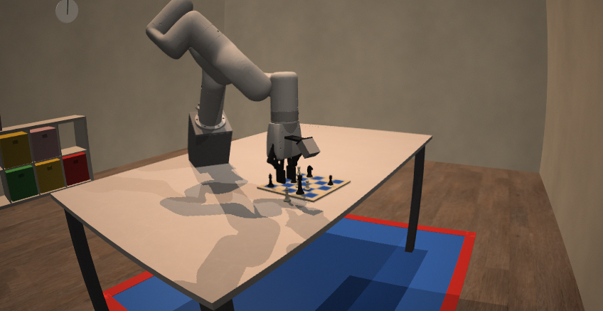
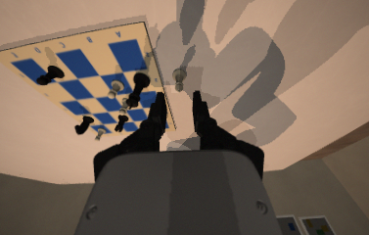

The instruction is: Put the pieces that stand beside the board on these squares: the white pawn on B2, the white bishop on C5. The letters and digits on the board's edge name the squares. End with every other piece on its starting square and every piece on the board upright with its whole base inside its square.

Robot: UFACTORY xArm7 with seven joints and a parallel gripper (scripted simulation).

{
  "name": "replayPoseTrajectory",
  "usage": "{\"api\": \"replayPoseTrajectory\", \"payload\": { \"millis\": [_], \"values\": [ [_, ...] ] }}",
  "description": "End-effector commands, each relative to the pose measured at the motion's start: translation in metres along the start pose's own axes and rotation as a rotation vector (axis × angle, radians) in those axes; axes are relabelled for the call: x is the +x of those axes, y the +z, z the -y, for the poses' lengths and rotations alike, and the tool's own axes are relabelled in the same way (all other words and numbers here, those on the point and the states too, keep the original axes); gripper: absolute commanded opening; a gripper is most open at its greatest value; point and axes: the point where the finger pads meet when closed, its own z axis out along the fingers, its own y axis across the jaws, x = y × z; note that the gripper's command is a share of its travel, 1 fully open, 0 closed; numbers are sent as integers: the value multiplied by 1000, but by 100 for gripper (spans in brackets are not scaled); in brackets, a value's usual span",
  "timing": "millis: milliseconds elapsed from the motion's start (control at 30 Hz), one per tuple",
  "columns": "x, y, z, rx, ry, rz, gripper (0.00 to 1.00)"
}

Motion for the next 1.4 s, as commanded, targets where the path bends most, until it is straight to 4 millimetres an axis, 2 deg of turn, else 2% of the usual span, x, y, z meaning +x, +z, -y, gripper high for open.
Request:
{"api": "replayPoseTrajectory", "payload": {
  "millis": [0, 300, 1367],
  "values": [
    [1, 4, 0, 0, -1, -2, 37],
    [1, 9, 0, 0, -1, -2, 37],
    [1, 9, 0, 0, -1, -2, 37]
  ]
}}
